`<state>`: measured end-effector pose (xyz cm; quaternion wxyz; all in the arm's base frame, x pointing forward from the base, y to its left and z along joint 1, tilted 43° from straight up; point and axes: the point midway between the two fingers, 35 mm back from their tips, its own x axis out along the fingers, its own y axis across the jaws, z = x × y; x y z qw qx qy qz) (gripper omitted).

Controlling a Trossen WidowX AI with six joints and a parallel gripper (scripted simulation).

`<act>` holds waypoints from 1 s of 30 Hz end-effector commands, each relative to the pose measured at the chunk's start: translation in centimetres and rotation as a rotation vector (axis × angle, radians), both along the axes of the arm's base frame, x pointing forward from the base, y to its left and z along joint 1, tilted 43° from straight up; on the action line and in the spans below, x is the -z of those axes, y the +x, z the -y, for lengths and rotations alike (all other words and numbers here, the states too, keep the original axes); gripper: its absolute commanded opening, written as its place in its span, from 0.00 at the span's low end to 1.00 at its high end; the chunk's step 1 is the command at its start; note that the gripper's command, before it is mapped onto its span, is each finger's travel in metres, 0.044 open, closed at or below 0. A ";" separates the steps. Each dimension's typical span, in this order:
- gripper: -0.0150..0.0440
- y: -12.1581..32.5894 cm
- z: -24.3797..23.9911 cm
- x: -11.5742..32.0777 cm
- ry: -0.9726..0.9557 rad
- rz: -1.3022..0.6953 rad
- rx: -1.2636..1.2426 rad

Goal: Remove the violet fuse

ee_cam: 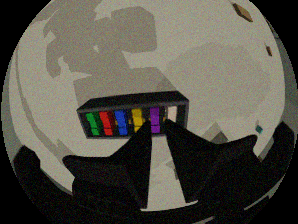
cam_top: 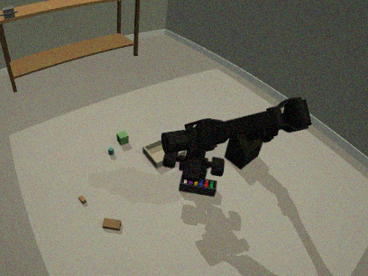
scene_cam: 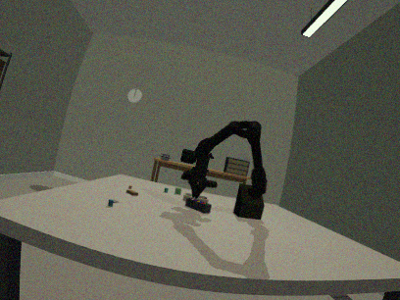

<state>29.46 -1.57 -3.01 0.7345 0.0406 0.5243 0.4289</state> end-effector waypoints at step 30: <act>0.34 -0.1 -1.0 1.0 0.003 -0.006 -0.001</act>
